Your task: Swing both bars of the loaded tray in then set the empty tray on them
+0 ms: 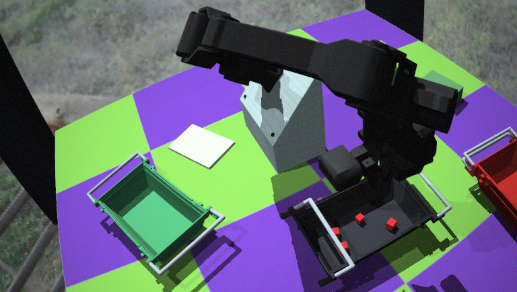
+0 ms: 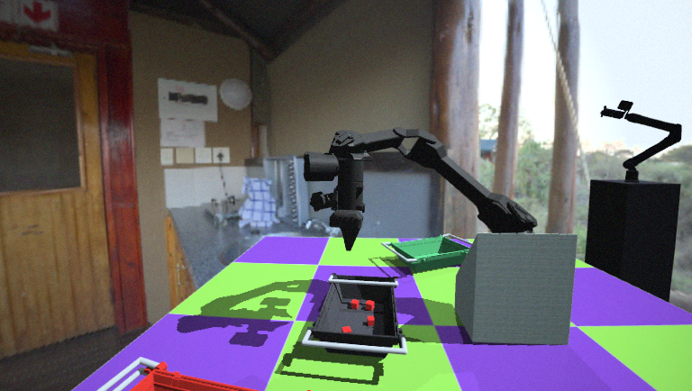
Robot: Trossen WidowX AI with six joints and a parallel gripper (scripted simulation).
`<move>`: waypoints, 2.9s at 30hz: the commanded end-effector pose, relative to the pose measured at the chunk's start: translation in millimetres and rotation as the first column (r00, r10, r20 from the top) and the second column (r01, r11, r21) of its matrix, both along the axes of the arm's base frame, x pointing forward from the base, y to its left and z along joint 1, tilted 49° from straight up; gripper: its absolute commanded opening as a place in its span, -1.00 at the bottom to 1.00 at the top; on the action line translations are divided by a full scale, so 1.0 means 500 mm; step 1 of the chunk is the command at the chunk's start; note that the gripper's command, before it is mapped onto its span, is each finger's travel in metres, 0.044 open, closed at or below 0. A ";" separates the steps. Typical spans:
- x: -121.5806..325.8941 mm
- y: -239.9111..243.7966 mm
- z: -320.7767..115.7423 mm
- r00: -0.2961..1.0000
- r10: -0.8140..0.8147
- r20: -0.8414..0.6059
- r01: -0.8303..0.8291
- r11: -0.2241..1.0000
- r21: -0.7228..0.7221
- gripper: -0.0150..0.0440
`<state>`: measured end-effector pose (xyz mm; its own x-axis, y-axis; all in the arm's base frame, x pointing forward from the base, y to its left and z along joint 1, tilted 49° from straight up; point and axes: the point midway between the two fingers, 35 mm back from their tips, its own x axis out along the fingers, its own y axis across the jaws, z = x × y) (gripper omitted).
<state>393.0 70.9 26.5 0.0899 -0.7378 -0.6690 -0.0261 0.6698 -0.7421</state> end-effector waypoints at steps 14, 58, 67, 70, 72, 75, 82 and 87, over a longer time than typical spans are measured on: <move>-0.038 0.086 -0.342 0.999 -0.033 0.005 0.033 0.999 -0.010 -0.21; -0.035 -0.013 -0.308 0.999 -0.033 0.005 0.033 0.999 -0.014 -0.21; -0.032 -0.083 -0.291 0.999 -0.033 0.004 0.033 0.999 -0.016 -0.21; -0.032 -0.083 -0.289 0.999 -0.033 0.004 0.033 0.999 -0.016 -0.21; -0.032 -0.072 -0.283 0.999 -0.033 0.004 0.033 0.999 -0.015 -0.21; -0.033 -0.044 -0.265 0.999 -0.033 0.004 0.033 0.999 -0.014 -0.21; -0.036 -0.019 -0.253 1.000 -0.023 0.000 0.023 1.000 -0.019 -0.21; -0.036 -0.019 -0.253 1.000 -0.023 0.000 0.023 1.000 -0.019 -0.21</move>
